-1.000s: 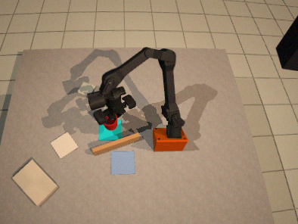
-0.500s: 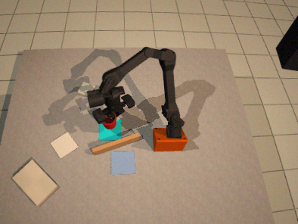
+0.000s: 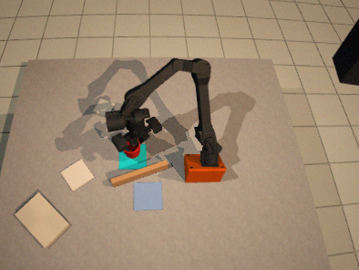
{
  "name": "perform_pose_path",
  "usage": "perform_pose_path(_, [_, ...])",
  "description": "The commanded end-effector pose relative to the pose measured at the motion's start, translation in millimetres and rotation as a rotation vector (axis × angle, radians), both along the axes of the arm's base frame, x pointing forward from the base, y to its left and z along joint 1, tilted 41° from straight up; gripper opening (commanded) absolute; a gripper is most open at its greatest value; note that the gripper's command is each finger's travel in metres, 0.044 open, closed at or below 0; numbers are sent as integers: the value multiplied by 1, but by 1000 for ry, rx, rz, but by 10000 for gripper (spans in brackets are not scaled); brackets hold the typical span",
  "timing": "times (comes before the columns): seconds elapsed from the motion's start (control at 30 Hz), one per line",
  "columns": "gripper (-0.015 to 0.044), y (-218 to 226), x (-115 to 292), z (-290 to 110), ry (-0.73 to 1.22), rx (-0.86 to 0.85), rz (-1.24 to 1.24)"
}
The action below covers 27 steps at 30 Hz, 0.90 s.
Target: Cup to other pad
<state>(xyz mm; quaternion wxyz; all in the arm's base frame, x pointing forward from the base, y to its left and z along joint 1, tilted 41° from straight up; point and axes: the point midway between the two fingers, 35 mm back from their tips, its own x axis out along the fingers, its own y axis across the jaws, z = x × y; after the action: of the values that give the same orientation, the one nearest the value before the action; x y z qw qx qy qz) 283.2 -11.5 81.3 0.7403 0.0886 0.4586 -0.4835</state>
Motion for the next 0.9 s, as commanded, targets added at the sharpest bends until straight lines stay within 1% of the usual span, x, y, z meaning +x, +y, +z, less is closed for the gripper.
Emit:
perform_pose_path(0.0, [0,-5,0,-5,4,-6,1])
perform_pose_path(0.7, [0,-26,2,-27,4,-9,0])
perform_pose_path(0.87, [0,-26,3,-27,0,-3,-1])
